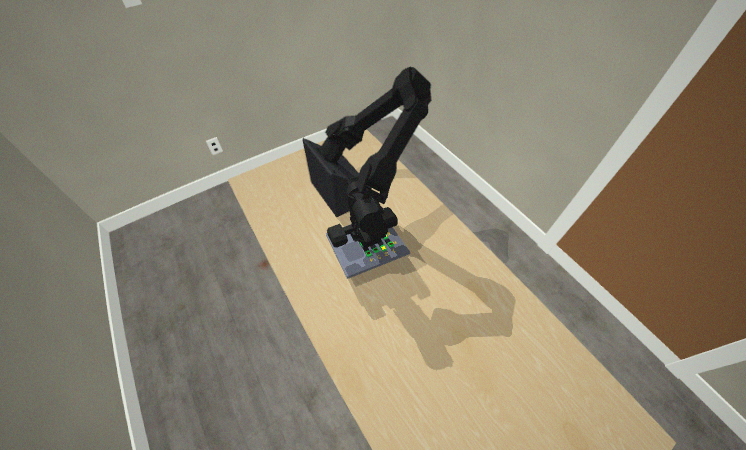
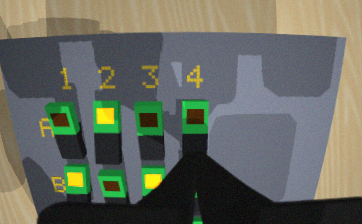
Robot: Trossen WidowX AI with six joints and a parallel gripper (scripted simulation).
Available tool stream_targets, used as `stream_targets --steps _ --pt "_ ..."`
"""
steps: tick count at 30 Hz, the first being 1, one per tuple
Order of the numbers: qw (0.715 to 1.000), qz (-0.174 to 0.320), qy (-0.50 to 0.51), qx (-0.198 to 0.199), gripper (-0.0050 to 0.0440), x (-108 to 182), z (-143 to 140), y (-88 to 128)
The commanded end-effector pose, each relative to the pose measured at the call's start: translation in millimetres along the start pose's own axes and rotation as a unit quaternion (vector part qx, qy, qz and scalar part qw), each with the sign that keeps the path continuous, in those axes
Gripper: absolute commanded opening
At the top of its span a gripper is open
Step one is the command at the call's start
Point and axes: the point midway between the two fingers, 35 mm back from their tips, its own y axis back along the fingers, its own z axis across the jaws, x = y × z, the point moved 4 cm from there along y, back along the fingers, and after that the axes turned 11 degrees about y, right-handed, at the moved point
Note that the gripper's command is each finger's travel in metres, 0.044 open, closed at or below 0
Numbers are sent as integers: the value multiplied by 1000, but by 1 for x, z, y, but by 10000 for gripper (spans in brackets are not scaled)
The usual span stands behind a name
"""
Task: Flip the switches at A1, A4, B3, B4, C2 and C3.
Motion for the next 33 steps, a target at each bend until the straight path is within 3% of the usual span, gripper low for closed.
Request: stream_targets --steps 1,11,14,17,24,29,33 --pt "1000 -2 0 0 -50 -1 1 0" --pt "1000 -3 0 0 -50 -1 0 -1" --pt "1000 -10 12 7 -50 -10 0 15" --pt "999 -18 28 15 -50 -18 -4 47" --pt "1000 0 13 6 -50 -11 0 67" --pt "1000 1 12 5 -50 -10 1 69" --pt "1000 8 3 -2 -50 16 22 66"
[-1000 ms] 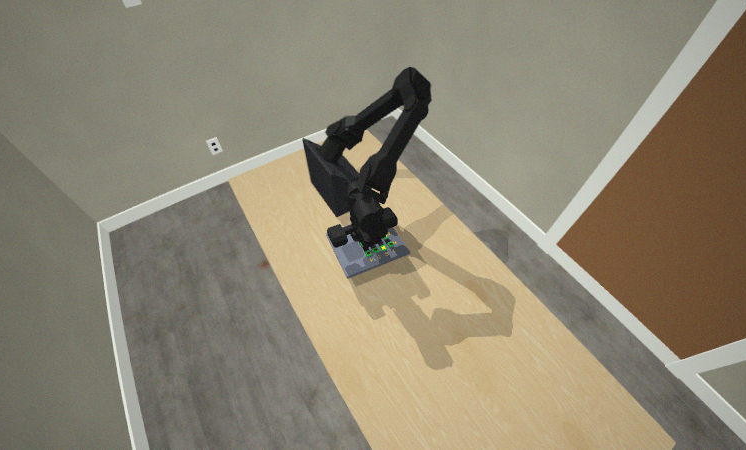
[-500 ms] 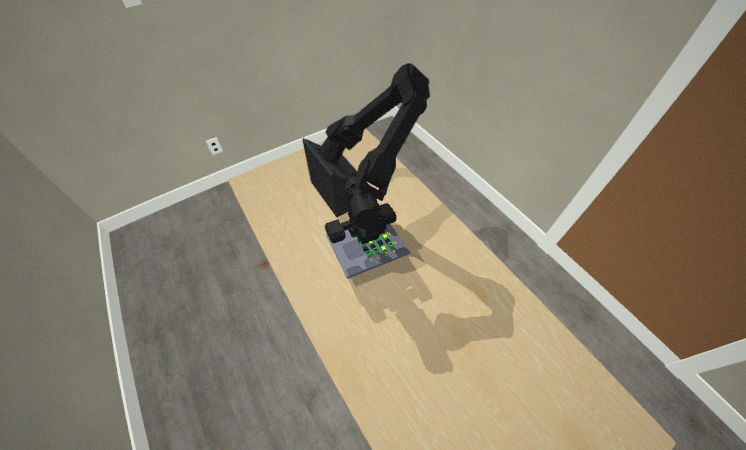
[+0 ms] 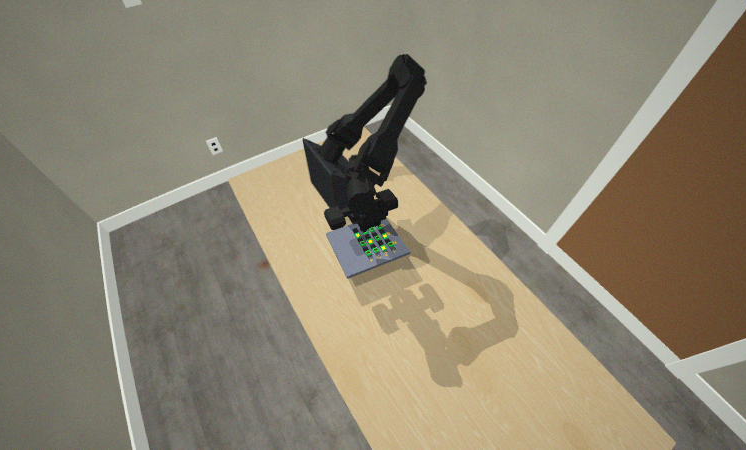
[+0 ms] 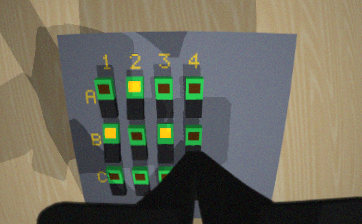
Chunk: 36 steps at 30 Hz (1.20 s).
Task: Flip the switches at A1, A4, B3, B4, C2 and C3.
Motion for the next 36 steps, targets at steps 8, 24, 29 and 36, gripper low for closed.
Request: stream_targets --steps 8,24,29,36 --pt "1000 -2 3 0 -50 29 29 5" --pt "1000 -9 -2 0 -50 33 27 -36" --pt "1000 -9 -2 -1 -50 33 28 -44" --pt "1000 -9 -2 -1 -50 33 28 -52"
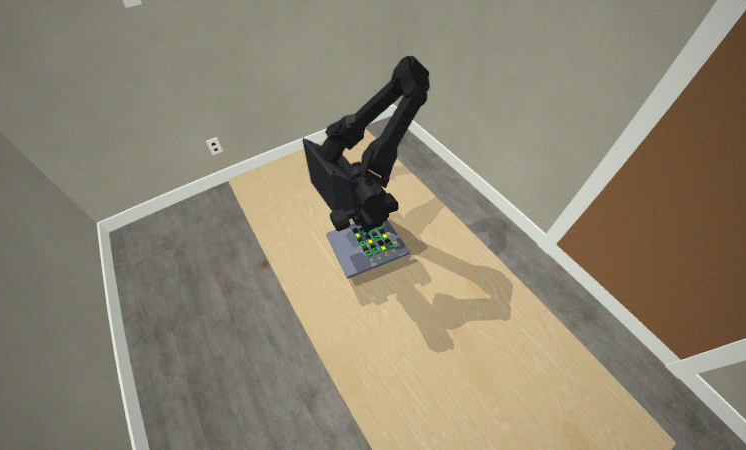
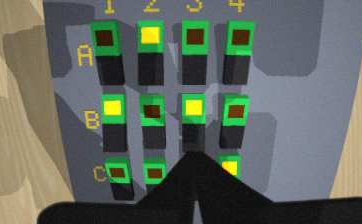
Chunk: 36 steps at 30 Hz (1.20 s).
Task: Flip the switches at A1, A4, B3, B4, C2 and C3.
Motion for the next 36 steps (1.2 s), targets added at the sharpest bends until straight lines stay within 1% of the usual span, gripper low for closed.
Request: stream_targets --steps 1,6,19,36 --pt "1000 -2 -2 -1 -50 0 0 -4" --pt "1000 -2 -2 -1 -50 0 0 -10" --pt "1000 -8 4 2 -50 -4 1 -7" --pt "1000 -6 0 1 -50 -2 0 -10"
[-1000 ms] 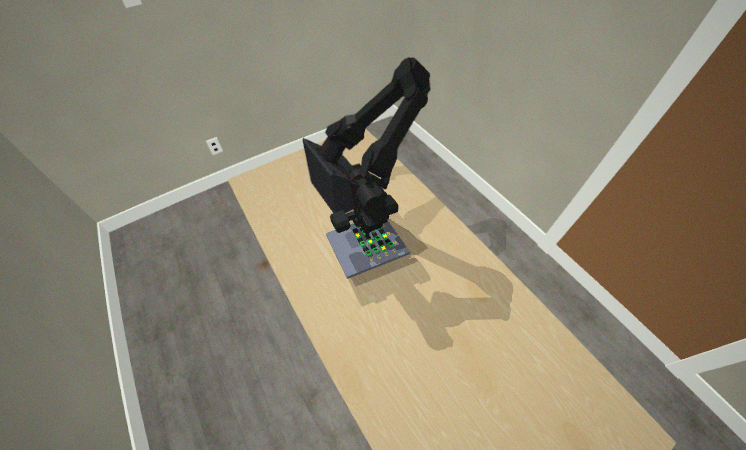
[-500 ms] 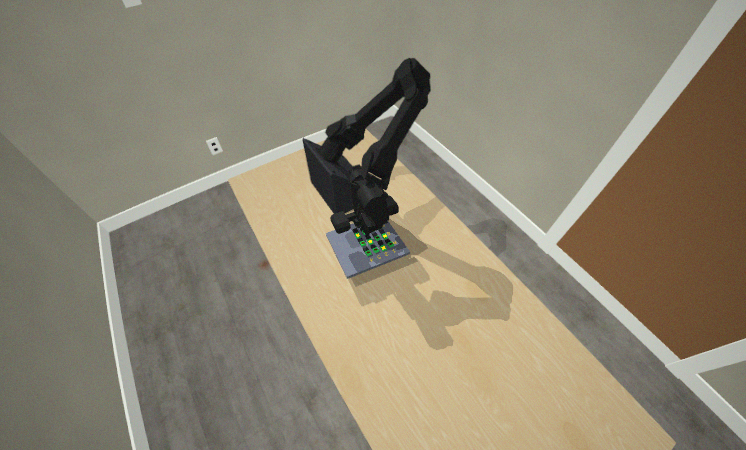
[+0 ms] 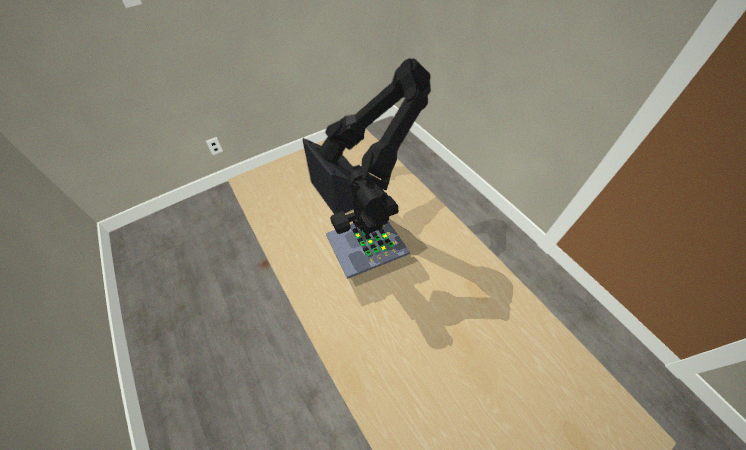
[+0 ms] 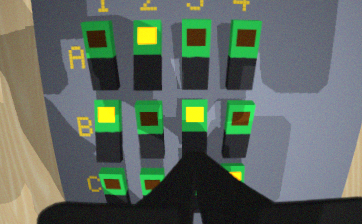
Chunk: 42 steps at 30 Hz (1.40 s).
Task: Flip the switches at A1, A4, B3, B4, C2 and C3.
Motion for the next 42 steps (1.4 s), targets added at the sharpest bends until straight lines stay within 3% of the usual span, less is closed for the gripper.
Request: stream_targets --steps 1,30,34,38,42 --pt "1000 -3 0 0 -50 -1 1 0" --pt "1000 -1 -2 0 -50 0 0 -4" --pt "1000 -9 8 4 -50 -8 0 5" --pt "999 -22 30 15 -50 -19 -5 40" --pt "999 -16 27 13 -50 -17 -4 53"
